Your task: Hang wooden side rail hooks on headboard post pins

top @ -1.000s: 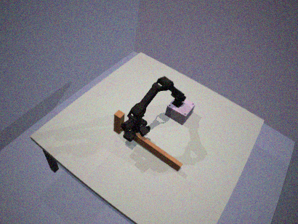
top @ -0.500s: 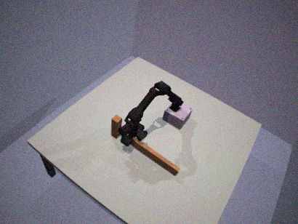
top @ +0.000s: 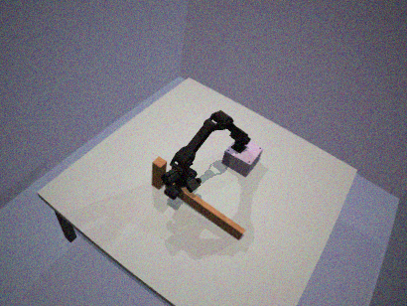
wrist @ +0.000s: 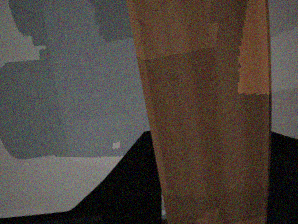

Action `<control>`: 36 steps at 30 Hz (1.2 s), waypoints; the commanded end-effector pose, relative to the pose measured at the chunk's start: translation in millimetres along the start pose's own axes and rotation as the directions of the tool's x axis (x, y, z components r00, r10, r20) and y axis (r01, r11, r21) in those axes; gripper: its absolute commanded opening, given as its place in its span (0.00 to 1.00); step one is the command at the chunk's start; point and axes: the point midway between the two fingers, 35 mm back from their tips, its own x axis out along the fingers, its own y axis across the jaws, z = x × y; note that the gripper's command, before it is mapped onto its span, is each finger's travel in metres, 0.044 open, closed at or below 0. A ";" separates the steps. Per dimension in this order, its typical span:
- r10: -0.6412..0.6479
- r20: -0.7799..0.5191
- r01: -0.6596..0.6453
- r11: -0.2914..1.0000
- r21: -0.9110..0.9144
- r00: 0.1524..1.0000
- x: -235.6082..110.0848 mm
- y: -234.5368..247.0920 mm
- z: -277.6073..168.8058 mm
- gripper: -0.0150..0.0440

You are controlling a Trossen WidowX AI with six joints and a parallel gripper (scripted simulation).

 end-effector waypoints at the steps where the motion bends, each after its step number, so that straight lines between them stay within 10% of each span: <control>1: -0.007 -0.004 0.007 1.000 -0.001 1.000 -3.0 -1.4 -1.9 0.25; 36: -0.007 -0.004 0.007 1.000 -0.001 1.000 -1.1 -0.4 -5.5 0.25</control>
